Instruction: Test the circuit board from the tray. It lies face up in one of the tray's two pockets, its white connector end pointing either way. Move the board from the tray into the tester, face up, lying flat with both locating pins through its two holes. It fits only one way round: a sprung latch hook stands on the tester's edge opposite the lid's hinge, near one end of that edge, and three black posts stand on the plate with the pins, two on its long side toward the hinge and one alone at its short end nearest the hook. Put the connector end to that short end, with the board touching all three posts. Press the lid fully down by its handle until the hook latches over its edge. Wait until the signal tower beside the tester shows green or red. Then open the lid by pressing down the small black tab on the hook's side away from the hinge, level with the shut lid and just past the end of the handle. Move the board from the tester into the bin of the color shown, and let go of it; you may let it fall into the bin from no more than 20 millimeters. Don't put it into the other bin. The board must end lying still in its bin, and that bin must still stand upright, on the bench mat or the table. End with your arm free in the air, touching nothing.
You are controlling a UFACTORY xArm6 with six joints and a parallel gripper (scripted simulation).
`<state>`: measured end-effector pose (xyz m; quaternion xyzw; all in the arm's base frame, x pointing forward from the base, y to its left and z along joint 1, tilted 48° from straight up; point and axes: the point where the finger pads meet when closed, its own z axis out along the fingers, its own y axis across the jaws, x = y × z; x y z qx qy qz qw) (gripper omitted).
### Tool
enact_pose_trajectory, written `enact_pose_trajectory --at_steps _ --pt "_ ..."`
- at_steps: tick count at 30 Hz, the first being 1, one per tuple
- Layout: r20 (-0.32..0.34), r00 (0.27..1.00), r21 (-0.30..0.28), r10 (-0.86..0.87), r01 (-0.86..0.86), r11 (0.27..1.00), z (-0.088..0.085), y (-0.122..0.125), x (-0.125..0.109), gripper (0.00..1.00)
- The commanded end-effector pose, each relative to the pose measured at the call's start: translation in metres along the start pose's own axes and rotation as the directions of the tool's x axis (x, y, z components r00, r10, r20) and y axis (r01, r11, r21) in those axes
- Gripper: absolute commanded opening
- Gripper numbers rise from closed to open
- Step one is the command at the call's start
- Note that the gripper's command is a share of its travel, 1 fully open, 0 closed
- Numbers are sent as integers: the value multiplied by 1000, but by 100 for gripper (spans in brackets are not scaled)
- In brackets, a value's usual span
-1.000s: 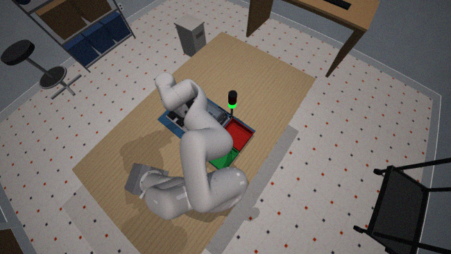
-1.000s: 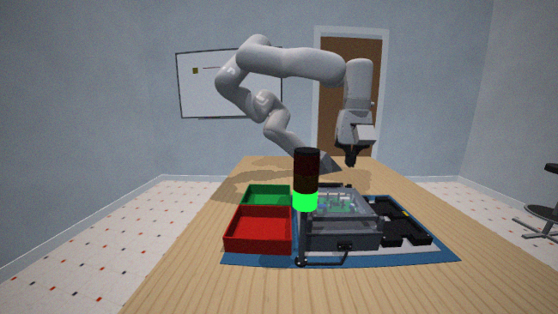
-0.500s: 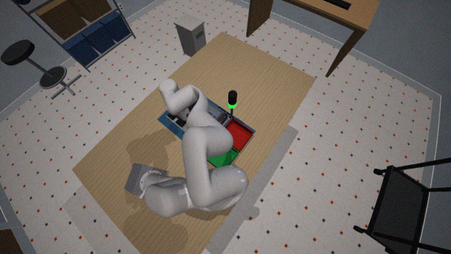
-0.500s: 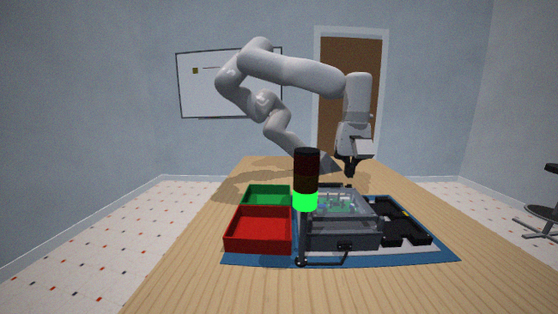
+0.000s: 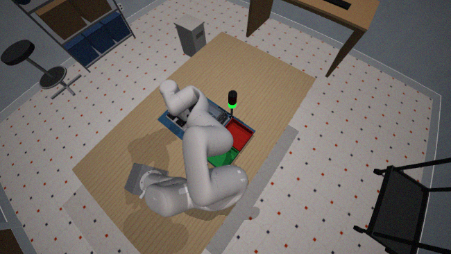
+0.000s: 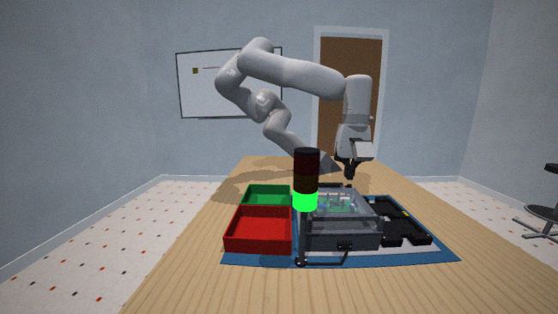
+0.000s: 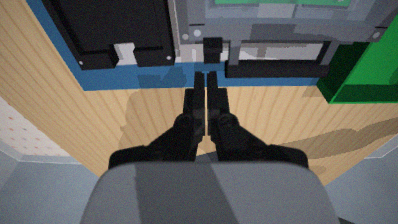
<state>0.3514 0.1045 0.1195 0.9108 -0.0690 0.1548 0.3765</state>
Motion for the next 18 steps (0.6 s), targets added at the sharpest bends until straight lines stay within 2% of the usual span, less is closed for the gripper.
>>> enact_pose_trajectory --at_steps 1,10,18 --pt "-2 1000 2 1 -1 1000 8 -1 1 0" --pt "-2 1000 2 1 -1 1000 19 -1 1 0" --pt "-2 1000 2 1 -1 1000 19 -1 1 0"
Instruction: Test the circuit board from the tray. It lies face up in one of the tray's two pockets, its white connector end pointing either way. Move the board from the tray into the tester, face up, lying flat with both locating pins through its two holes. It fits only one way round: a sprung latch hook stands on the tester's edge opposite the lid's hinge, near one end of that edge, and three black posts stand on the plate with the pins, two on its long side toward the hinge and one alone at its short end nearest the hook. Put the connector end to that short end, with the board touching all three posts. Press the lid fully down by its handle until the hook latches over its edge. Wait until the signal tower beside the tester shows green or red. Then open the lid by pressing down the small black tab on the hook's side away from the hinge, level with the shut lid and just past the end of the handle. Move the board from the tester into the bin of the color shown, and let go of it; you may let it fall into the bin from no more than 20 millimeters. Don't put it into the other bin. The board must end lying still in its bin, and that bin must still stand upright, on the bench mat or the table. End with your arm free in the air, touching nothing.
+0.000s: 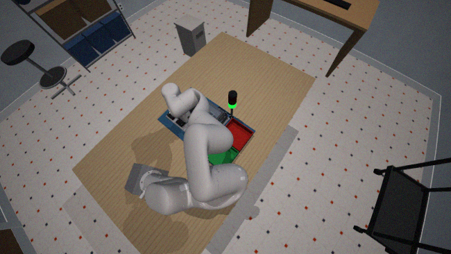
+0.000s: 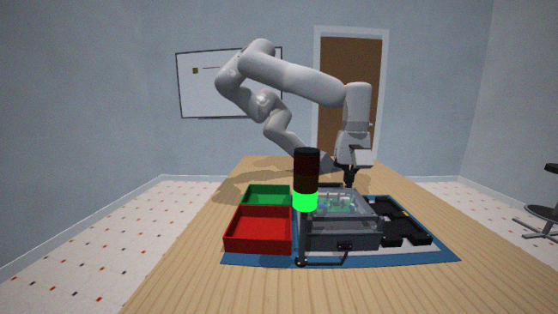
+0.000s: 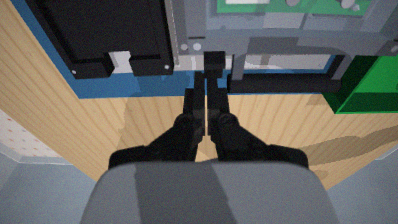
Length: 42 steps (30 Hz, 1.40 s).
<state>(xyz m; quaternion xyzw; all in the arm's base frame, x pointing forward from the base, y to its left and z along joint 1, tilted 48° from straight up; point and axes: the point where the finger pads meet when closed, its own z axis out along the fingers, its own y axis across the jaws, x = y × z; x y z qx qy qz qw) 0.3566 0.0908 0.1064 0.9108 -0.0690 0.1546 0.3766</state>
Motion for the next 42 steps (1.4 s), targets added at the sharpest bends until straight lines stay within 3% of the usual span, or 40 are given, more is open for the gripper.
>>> enact_pose_trajectory --at_steps 1,42 --pt "-2 1000 2 1 -1 1000 -1 -1 1 0" --pt "-2 1000 2 1 -1 1000 4 -1 1 0"
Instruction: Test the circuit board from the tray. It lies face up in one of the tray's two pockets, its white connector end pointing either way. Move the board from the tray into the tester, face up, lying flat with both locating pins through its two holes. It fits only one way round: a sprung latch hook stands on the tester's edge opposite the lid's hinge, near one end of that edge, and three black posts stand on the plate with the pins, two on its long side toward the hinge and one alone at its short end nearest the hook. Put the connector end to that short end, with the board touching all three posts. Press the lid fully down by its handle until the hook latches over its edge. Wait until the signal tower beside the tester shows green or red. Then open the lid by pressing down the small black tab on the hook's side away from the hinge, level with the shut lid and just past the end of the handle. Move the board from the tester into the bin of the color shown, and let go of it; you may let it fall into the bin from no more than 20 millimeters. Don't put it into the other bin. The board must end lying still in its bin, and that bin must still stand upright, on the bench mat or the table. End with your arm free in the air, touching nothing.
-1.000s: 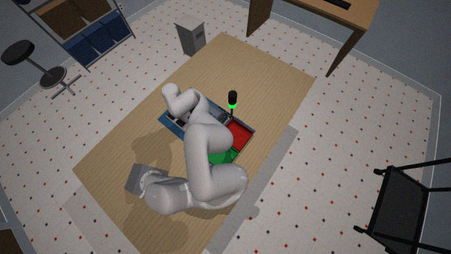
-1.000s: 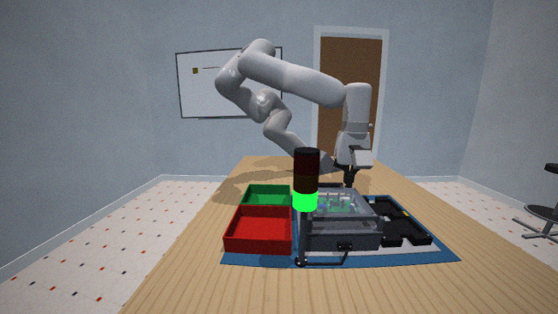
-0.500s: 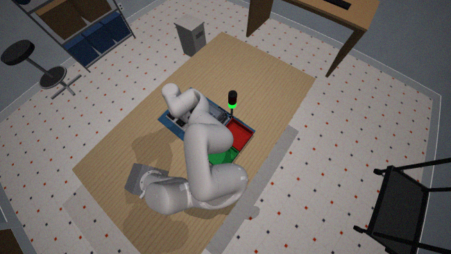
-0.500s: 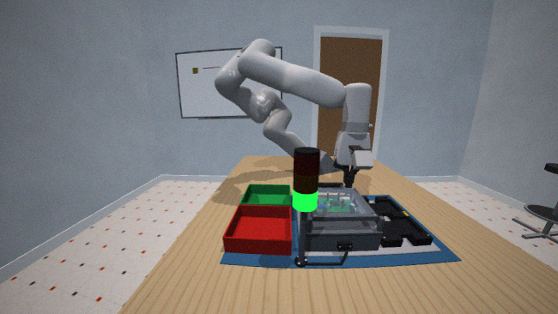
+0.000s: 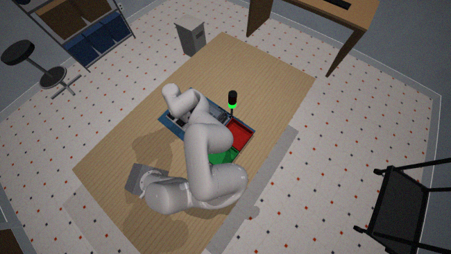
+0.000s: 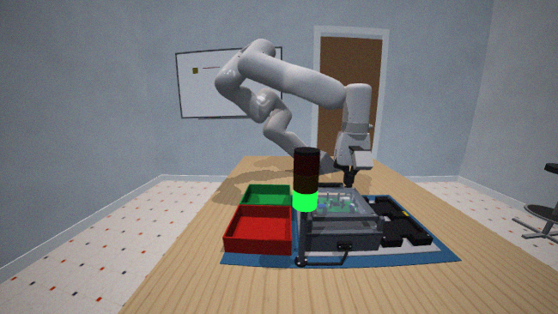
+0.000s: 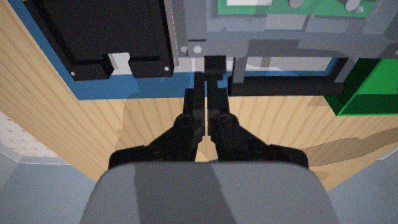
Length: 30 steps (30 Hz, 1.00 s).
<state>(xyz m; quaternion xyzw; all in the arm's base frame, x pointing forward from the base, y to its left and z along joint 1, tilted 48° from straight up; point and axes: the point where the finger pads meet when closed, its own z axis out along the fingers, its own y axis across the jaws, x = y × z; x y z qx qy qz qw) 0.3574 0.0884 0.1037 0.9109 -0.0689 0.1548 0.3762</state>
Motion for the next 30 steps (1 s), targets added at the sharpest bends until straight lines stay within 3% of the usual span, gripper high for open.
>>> enact_pose_trajectory --at_steps 1,22,28,30 --pt "-2 1000 2 1 -1 1000 0 0 1 0" --pt "-2 1000 2 1 -1 1000 2 0 1 0" --pt "-2 1000 2 1 -1 1000 -7 0 1 0" --pt "-2 1000 2 1 -1 1000 -17 0 1 0"
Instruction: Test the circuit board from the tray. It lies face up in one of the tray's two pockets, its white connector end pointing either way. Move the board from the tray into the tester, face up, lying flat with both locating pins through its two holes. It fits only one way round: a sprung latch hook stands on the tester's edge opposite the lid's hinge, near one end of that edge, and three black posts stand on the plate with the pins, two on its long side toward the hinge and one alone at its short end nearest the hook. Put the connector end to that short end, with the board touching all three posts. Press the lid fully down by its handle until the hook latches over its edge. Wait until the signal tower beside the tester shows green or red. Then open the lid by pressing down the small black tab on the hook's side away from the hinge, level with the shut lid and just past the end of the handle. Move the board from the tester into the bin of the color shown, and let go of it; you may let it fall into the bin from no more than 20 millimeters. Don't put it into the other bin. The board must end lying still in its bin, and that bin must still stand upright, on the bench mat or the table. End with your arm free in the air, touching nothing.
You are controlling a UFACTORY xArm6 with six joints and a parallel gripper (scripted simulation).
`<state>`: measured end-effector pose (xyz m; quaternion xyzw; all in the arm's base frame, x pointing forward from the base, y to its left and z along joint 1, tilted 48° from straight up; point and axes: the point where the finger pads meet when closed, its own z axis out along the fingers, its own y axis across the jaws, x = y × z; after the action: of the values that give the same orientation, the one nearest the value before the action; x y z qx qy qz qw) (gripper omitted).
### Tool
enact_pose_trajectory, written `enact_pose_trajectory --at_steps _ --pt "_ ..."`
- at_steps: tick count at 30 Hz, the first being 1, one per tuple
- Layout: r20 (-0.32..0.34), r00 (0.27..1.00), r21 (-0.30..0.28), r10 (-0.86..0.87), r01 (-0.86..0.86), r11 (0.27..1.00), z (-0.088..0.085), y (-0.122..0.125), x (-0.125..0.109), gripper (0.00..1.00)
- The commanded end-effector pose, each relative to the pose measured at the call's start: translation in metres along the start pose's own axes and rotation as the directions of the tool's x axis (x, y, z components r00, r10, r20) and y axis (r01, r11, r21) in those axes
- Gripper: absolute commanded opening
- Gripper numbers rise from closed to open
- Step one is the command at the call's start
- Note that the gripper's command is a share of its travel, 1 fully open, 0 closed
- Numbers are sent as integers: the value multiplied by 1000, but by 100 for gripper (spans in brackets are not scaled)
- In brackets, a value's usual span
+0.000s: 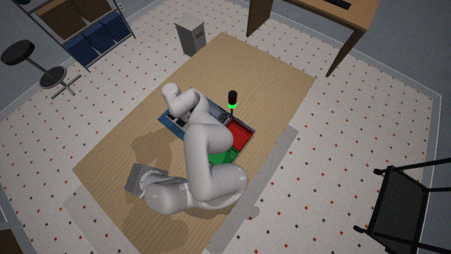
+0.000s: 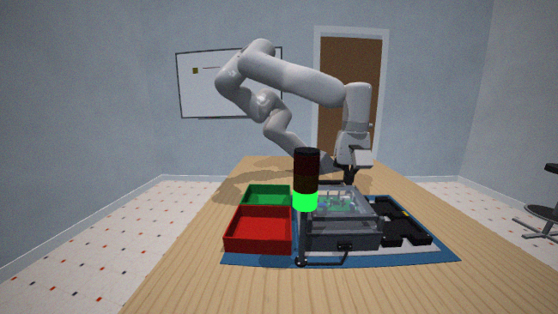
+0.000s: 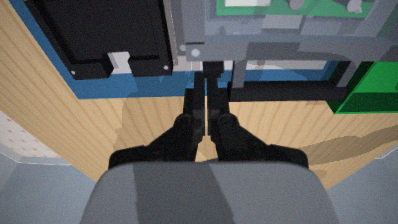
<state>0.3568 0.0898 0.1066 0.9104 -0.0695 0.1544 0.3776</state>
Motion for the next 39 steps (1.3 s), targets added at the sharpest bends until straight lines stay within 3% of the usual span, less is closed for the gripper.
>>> enact_pose_trajectory --at_steps 1,6,9,32,39 --pt "-3 1000 5 1 -1 1000 -20 -1 1 0" --pt "-3 1000 5 1 -1 1000 -48 -1 0 0" --pt "-3 1000 5 1 -1 1000 -56 -1 0 0" --pt "-3 999 5 -41 41 999 -57 -1 0 0" --pt "-3 986 4 -167 167 986 -57 -1 0 0"
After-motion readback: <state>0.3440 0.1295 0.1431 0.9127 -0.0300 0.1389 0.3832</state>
